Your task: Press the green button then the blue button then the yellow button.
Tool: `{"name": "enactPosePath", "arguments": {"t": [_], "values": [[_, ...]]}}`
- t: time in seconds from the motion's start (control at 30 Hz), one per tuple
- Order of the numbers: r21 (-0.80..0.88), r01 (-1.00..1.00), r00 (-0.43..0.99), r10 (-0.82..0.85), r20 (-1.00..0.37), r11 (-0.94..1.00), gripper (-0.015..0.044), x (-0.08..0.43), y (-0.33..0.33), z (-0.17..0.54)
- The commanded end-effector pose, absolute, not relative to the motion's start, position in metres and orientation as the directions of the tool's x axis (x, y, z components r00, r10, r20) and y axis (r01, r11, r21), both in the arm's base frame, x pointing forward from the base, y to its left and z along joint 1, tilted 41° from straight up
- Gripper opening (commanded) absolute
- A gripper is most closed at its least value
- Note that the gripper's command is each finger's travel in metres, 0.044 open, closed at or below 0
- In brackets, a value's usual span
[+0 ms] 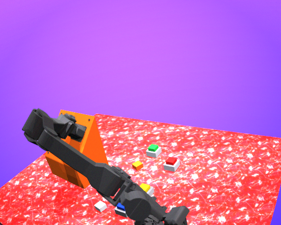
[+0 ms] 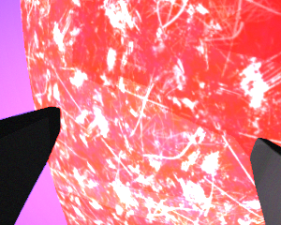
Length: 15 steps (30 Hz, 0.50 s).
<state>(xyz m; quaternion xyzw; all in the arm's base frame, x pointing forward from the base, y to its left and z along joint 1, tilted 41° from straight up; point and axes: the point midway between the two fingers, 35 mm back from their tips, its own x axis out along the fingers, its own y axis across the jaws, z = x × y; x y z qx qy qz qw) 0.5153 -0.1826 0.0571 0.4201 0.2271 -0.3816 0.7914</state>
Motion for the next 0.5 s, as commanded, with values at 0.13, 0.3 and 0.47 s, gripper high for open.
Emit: {"name": "enactPosePath", "arguments": {"t": [0.13,0.3,0.47], "values": [[0.275,0.806,0.469,-0.282,-0.837,0.525,0.04,0.494,-0.054,-0.022],[0.108,0.747,0.344,-0.243,-0.907,0.656,0.04,0.455,0.024,-0.067],[-0.081,0.621,0.206,-0.262,-0.943,0.78,0.04,0.396,0.09,-0.106]]}}
